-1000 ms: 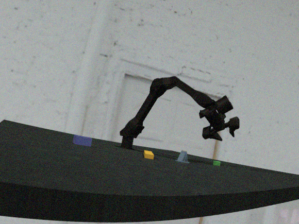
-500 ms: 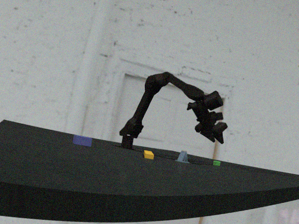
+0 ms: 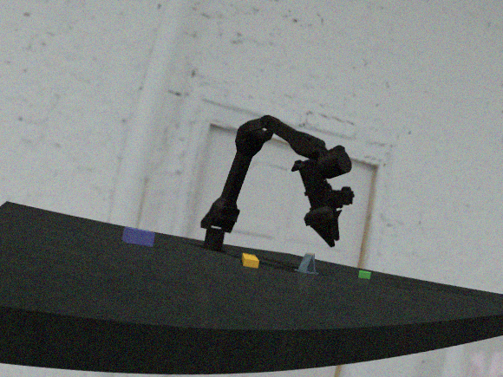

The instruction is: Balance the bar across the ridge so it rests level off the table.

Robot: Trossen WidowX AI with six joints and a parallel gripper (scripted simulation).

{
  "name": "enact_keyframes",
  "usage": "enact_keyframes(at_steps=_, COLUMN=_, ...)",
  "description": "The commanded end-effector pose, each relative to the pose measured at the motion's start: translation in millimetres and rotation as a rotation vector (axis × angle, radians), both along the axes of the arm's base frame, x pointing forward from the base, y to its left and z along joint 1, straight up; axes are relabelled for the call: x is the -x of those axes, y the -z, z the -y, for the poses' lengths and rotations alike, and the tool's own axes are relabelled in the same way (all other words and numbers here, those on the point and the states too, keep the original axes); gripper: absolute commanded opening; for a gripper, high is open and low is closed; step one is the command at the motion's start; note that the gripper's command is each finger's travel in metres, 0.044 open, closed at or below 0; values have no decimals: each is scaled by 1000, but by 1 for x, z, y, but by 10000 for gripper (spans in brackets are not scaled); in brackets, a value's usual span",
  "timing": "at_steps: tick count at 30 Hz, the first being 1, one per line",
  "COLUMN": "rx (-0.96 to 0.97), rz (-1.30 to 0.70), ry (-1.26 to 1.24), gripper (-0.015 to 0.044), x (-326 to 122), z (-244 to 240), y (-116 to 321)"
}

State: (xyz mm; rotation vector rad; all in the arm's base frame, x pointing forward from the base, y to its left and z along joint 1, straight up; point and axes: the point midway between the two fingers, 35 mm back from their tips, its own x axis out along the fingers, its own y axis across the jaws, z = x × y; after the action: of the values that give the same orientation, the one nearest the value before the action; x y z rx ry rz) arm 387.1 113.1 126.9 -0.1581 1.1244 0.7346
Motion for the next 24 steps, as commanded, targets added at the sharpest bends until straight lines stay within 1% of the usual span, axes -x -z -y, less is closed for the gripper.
enact_keyframes(at_steps=1, rx=37, rz=-72, ry=142, gripper=315, x=7, z=23, y=3)
enact_keyframes(at_steps=14, rx=171, rz=-316, ry=702, gripper=315, x=45, z=109, y=8)
enact_keyframes(at_steps=24, rx=273, rz=-448, ry=1105, gripper=315, x=85, z=162, y=7)
